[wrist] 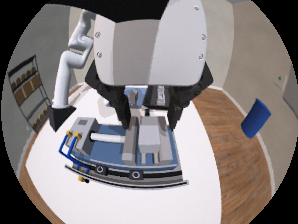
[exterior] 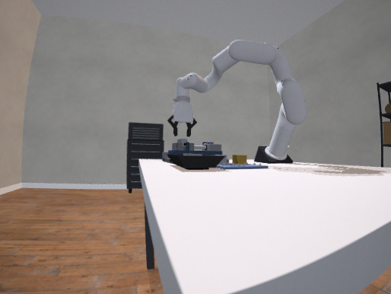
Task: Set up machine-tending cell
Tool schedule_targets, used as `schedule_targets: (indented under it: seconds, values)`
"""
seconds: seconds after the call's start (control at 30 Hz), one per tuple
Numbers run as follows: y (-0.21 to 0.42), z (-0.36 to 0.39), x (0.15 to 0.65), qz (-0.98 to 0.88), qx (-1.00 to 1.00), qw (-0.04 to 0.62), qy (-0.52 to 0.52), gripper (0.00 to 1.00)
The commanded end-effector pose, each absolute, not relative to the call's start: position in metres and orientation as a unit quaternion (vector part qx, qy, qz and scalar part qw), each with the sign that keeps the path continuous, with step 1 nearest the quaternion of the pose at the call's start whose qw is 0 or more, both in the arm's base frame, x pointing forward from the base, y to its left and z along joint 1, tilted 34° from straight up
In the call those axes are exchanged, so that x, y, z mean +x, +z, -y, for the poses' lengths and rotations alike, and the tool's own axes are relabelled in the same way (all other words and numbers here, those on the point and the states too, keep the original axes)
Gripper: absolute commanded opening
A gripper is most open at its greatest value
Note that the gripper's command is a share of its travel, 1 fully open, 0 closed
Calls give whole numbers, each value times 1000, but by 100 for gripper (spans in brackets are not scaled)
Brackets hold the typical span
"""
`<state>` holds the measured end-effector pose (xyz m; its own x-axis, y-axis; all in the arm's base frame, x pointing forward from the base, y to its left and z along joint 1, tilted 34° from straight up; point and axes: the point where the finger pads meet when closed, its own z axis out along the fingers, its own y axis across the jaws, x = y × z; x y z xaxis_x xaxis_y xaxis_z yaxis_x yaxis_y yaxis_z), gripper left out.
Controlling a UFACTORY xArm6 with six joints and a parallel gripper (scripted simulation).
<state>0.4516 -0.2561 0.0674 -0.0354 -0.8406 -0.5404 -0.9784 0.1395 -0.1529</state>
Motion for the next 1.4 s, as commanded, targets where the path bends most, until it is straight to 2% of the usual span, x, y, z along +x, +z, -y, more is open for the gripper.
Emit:
schedule_targets:
  seconds: [0.0, 0.83, 0.87, 1.37]
  values:
    - [79, 264, 450, -708, -643, 263, 129, 69]
    - [111, 284, 442, -708, -643, 263, 129, 69]
    - [111, 284, 442, -708, -643, 263, 129, 0]
    - [111, 284, 442, -708, -643, 263, 129, 0]
